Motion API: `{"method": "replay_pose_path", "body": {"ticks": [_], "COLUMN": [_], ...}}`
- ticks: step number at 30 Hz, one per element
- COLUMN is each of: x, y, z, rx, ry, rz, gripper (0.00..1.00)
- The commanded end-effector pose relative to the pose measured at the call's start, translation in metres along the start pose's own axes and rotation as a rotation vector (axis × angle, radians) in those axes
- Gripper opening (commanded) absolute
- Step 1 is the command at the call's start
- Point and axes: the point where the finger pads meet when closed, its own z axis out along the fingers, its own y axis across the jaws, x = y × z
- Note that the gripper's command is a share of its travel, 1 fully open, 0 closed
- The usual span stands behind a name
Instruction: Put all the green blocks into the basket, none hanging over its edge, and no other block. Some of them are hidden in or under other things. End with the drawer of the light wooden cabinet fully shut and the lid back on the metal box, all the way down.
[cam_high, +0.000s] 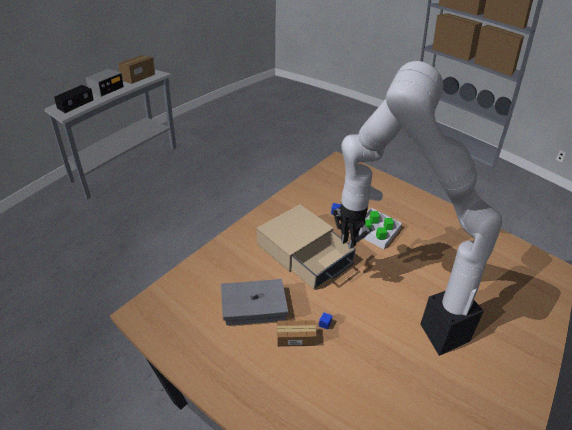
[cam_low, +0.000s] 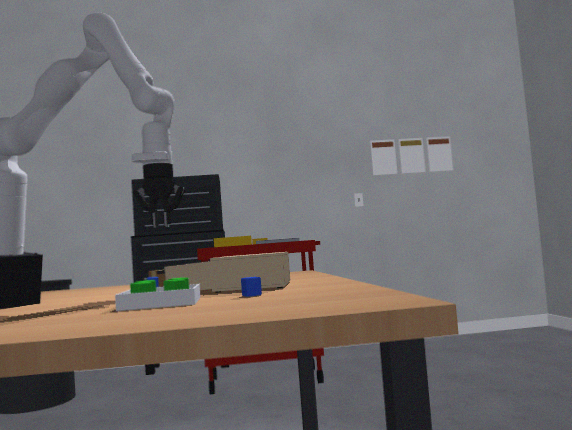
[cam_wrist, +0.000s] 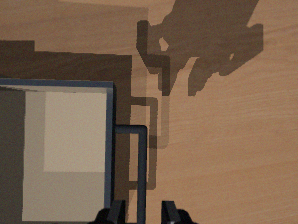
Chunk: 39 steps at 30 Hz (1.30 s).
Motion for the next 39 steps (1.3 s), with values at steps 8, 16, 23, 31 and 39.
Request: {"method": "replay_pose_path", "body": {"ticks": [8, 16, 23, 31, 39], "x": [0.0, 0.0, 0.0, 0.0, -0.001], "y": [0.0, 0.0, 0.0, -0.001, -0.001], "z": [0.0, 0.003, 0.01, 0.029, 0.047], "rx": [0.001, 0.0, 0.0, 0.0, 0.0], "ry": [-0.001, -0.001, -0.001, -0.001, -0.001], "rz": [0.0, 0.0, 0.001, 0.001, 0.001], "gripper": [0.3, 0.3, 0.3, 0.3, 0.3]}}
